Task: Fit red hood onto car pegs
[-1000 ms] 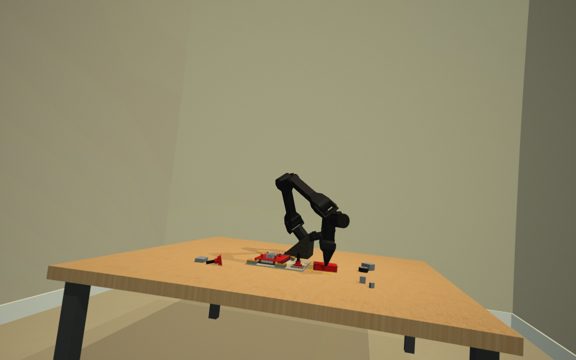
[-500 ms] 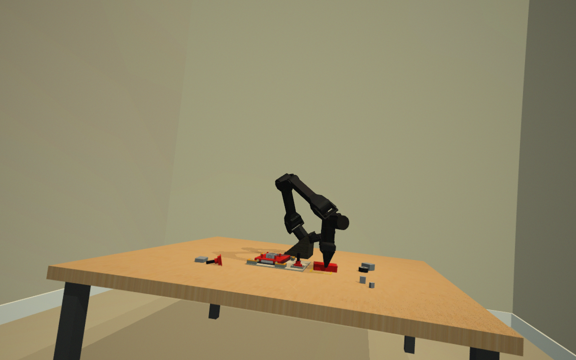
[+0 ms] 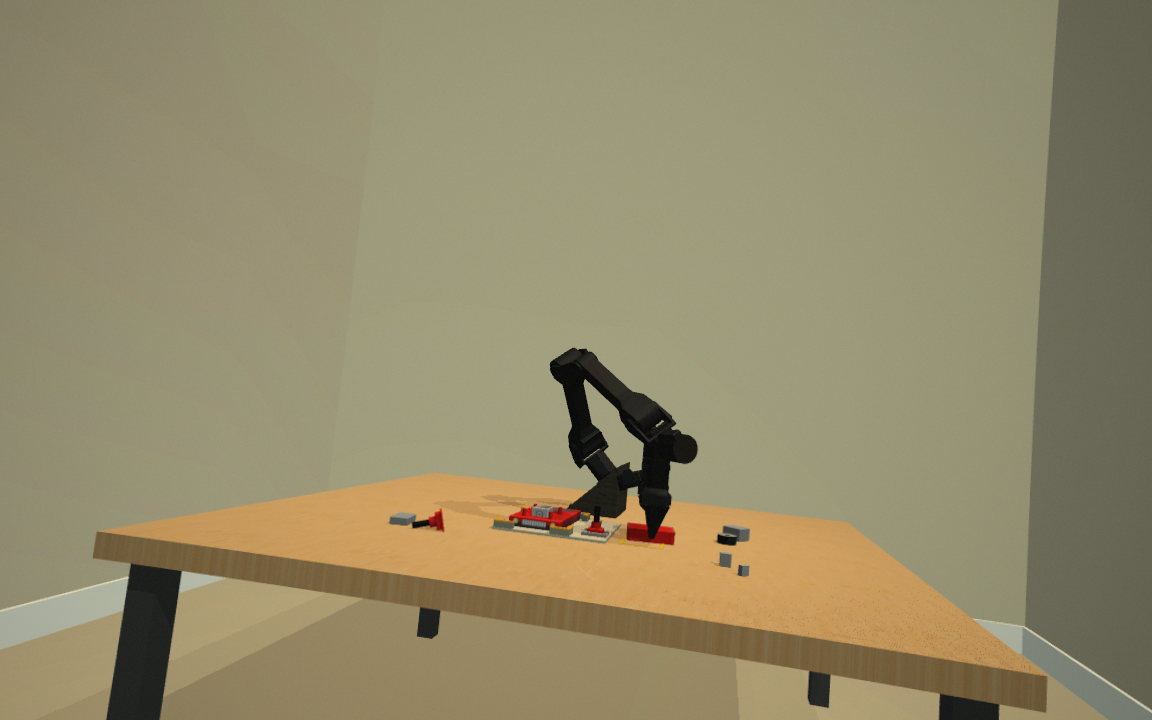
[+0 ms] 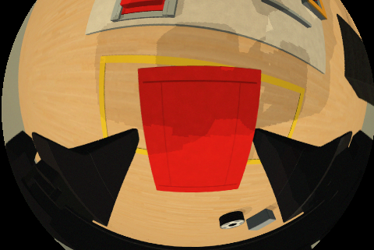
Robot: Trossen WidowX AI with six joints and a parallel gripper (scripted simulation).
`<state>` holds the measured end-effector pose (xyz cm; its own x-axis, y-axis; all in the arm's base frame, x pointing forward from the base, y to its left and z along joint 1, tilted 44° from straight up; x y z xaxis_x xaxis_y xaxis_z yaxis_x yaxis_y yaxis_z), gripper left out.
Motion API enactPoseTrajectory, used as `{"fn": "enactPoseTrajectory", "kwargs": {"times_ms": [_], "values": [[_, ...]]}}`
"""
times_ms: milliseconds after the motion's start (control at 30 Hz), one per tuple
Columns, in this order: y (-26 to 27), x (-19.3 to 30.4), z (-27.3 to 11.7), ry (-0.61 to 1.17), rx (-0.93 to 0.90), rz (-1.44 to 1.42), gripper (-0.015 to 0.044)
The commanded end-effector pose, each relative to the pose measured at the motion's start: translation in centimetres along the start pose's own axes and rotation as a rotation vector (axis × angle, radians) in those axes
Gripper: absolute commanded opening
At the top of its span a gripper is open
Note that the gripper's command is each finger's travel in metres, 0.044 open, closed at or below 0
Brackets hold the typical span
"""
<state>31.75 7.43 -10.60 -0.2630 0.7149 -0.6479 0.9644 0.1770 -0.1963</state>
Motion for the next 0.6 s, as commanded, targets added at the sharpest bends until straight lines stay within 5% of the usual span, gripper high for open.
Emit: {"fn": "enactPoseTrajectory", "kwargs": {"times_ms": [0, 100, 400, 567], "values": [[0.00, 0.00, 0.00, 0.000, 0.000, 0.000, 0.0414], [0.00, 0.00, 0.00, 0.000, 0.000, 0.000, 0.0335], [0.00, 0.00, 0.00, 0.000, 0.000, 0.000, 0.0275], [-0.02, 0.02, -0.42, 0.000, 0.001, -0.002, 0.0144]]}}
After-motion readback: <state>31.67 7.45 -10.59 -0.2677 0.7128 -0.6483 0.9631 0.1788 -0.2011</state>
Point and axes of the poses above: the point midway between the two fingers, 35 mm back from their tips, its own z axis out along the fingers, its own y axis across the jaws, x = y × z, the point moved 3 cm from there along -z, back along the fingers, and after that the axes turned 11 degrees about -z, right-handed, at the moved point
